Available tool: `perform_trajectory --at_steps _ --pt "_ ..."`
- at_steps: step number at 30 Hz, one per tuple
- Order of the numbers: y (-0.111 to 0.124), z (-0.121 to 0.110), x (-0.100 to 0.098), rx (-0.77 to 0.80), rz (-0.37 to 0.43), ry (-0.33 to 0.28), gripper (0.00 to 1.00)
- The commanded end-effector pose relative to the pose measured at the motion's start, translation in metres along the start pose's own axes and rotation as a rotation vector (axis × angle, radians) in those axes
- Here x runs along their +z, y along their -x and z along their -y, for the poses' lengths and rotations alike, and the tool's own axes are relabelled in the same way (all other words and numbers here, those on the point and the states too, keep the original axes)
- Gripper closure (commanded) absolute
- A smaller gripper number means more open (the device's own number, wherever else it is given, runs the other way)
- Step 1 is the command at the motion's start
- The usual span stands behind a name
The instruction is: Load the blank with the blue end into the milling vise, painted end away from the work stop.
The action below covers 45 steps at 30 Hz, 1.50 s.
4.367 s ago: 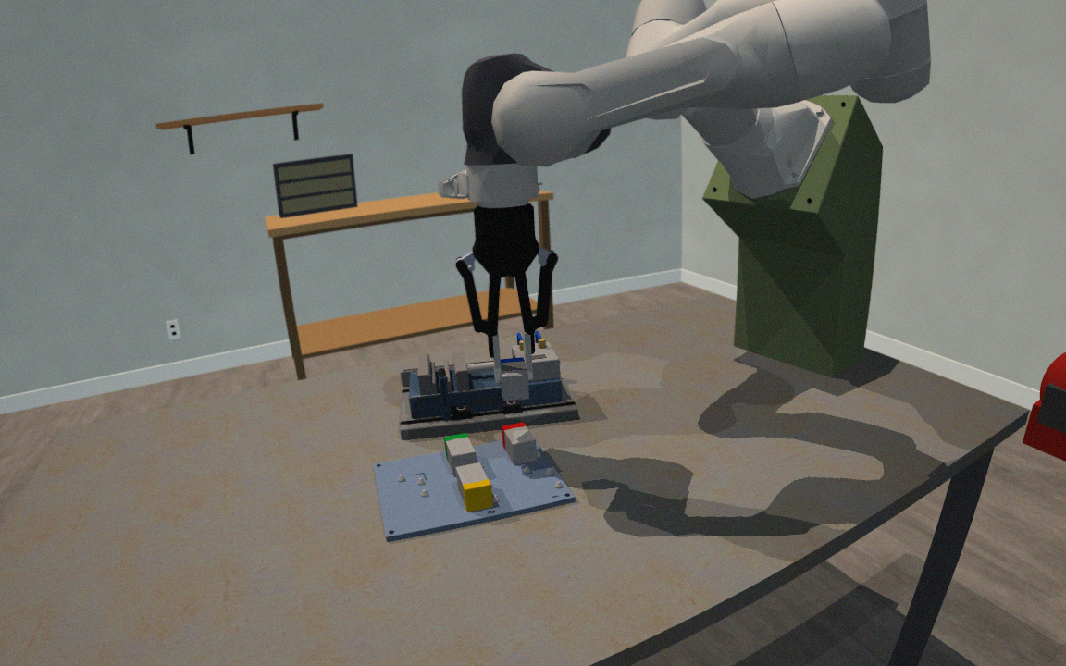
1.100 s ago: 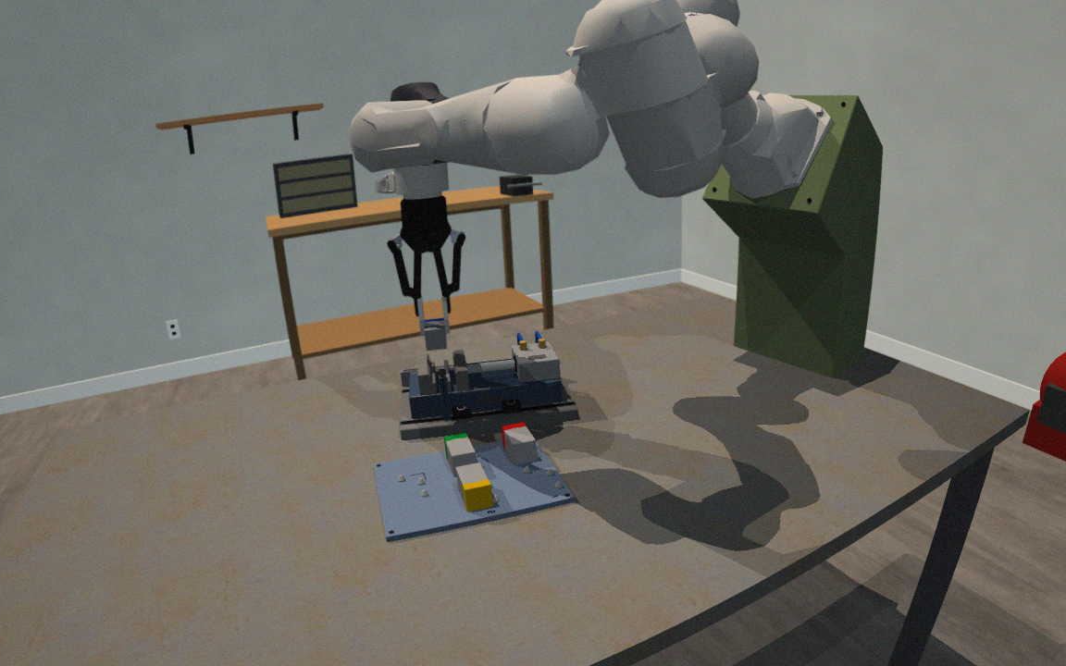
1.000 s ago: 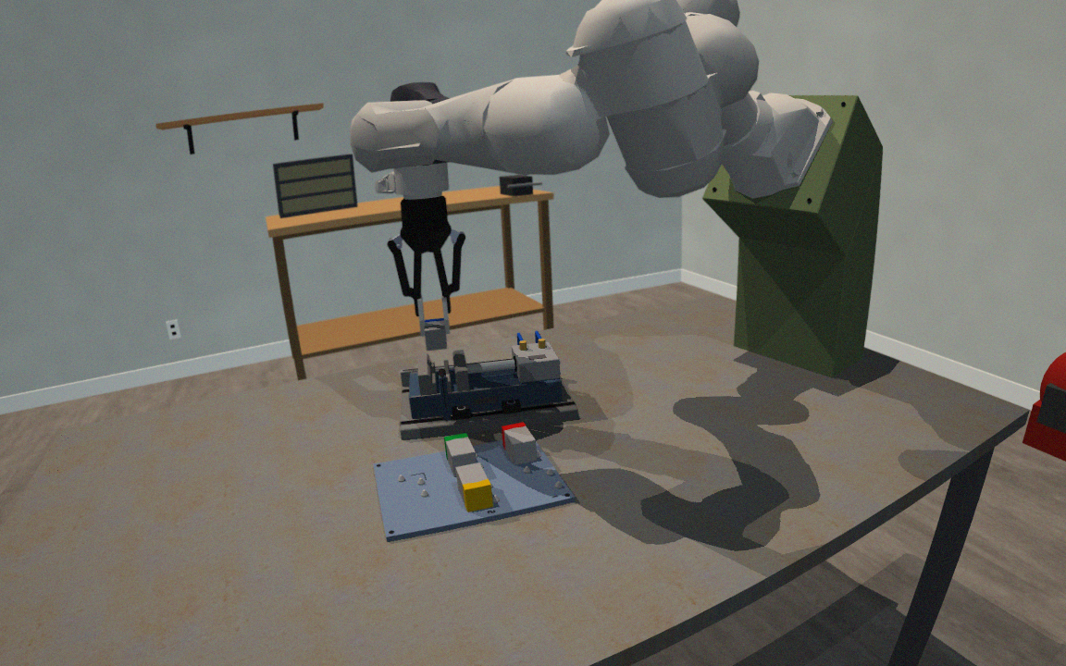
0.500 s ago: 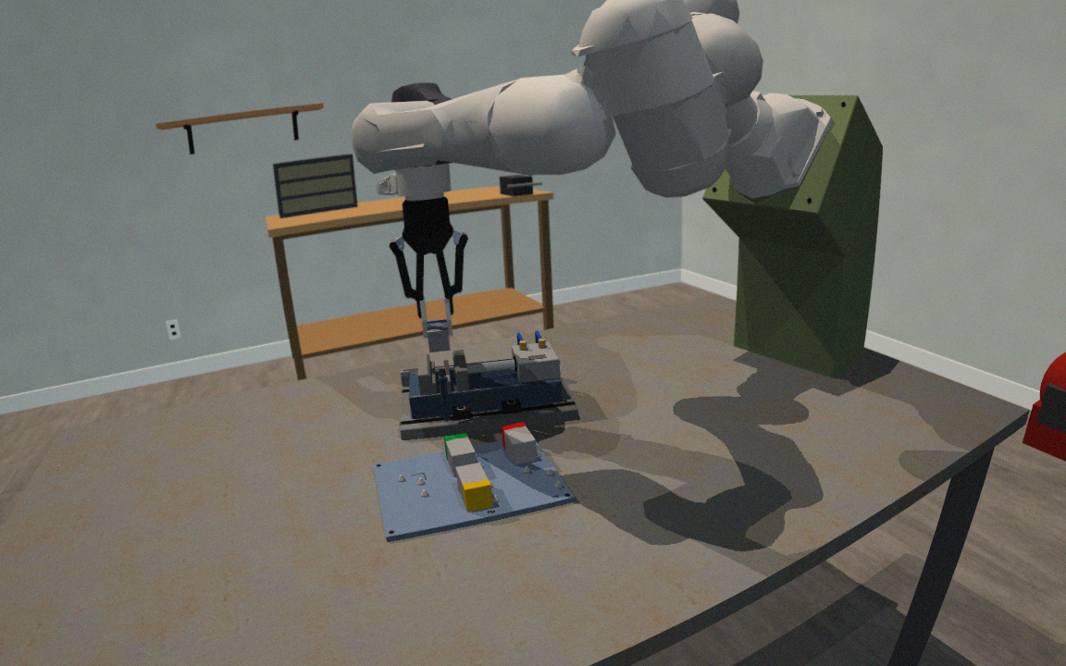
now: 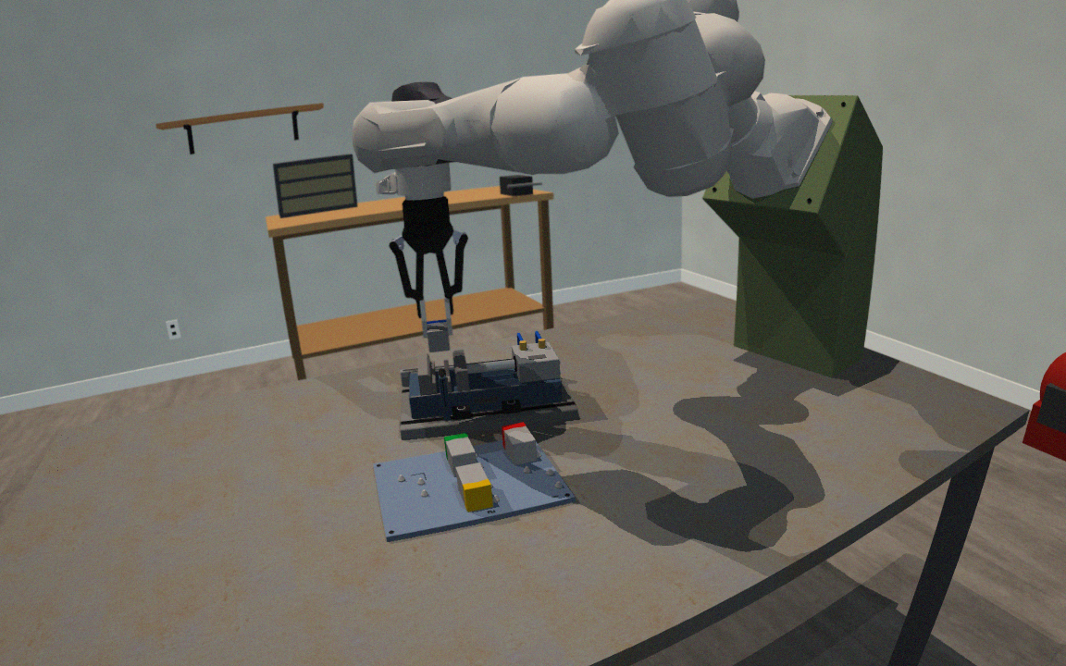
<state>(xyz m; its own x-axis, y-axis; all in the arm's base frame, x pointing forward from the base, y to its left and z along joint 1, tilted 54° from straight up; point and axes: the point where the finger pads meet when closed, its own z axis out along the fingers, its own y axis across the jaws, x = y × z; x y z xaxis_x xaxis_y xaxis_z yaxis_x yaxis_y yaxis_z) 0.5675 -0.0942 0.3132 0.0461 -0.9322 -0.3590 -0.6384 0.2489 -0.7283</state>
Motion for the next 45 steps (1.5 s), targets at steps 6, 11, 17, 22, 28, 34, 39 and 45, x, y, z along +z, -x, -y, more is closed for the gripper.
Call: perform_trajectory --at_steps 6,11,17,22,28,34,39,45 --pt "0.000 0.000 -0.002 0.002 -0.002 -0.003 1.00" --pt "0.001 0.000 -0.001 0.001 -0.001 -0.002 1.00" --pt "0.001 0.000 -0.003 0.002 -0.002 -0.003 1.00" --pt "0.001 0.000 -0.003 0.002 -0.002 -0.003 1.00" --pt "0.002 -0.001 -0.002 -0.001 -0.001 -0.002 1.00" --pt "0.002 -0.001 -0.003 0.002 -0.002 -0.003 1.00" --pt "0.002 -0.001 -0.003 0.002 -0.002 -0.003 1.00" --pt "0.003 -0.001 0.011 -0.001 -0.001 -0.002 1.00"
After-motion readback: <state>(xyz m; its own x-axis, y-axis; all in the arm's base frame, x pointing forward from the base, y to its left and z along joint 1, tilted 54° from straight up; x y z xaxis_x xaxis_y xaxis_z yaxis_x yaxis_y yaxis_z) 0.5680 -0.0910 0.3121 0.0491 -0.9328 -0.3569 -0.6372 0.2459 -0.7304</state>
